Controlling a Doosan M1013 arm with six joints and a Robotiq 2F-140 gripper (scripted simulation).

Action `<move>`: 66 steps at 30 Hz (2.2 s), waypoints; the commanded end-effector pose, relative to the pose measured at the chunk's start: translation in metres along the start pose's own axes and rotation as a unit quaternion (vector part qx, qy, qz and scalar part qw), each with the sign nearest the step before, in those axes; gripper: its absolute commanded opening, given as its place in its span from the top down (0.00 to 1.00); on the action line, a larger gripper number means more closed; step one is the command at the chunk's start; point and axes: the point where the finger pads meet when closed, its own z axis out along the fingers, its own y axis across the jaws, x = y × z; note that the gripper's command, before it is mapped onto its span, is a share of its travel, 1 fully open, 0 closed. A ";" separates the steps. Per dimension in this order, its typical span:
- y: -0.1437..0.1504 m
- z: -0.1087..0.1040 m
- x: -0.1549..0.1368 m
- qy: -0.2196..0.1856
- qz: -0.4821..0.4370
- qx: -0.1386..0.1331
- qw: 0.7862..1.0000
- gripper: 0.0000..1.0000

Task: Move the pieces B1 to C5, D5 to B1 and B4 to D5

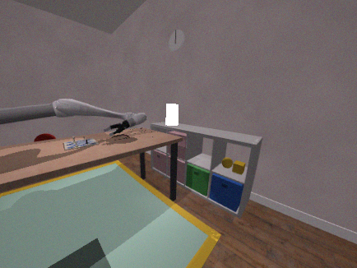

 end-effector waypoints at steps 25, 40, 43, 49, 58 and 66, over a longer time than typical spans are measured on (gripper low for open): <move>0.004 -0.015 0.044 0.000 0.000 0.000 1.000 0.00; 0.008 -0.029 0.085 -0.001 0.001 0.000 1.000 0.00; 0.006 -0.029 0.086 -0.012 0.012 0.000 1.000 0.00; -0.001 -0.025 0.091 -0.057 0.059 -0.005 0.997 0.00; -0.021 -0.001 0.110 -0.190 0.200 -0.042 0.960 0.00; -0.037 0.037 0.129 -0.295 0.316 -0.101 0.896 0.00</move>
